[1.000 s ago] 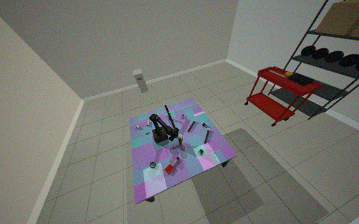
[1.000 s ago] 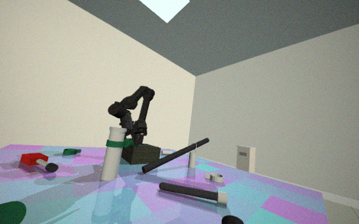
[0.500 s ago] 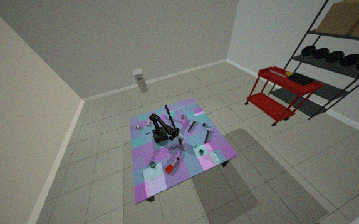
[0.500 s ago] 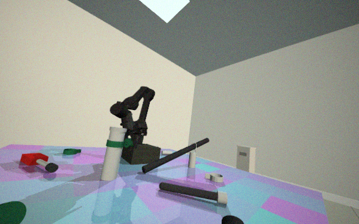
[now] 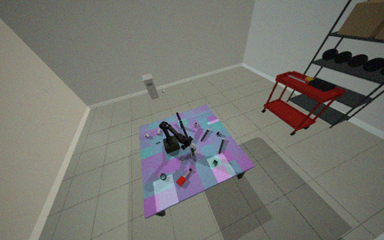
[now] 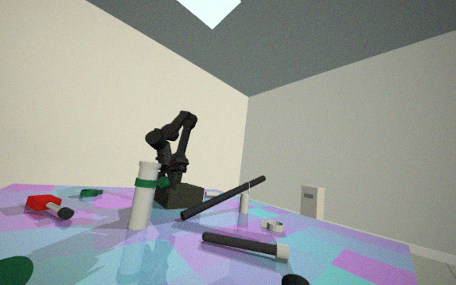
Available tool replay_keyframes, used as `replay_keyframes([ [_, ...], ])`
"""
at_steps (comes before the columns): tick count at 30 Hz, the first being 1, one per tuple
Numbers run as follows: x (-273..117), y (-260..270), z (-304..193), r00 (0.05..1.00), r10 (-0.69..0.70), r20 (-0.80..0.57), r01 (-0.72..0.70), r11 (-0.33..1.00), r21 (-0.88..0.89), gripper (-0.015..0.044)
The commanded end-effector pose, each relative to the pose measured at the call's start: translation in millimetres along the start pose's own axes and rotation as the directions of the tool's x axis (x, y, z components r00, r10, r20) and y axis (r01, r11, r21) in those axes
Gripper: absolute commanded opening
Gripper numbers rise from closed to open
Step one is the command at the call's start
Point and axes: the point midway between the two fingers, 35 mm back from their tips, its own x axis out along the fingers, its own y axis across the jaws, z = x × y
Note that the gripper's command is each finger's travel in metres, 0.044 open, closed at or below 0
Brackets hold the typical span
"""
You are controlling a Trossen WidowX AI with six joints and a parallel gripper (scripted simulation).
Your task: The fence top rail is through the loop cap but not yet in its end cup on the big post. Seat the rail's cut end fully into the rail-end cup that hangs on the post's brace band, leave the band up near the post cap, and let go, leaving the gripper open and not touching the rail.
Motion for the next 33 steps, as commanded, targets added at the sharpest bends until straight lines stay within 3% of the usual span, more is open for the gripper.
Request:
replay_keyframes([
  [1, 1.1, -3.8, -0.5, 1.0, -0.006, -0.017, 0.007, 1.0, 0.023, 0.0],
  [33, 10.6, -21.1, -3.0, 0.993, 0.005, -0.122, 0.021, 0.978, 0.206, 0.0],
])
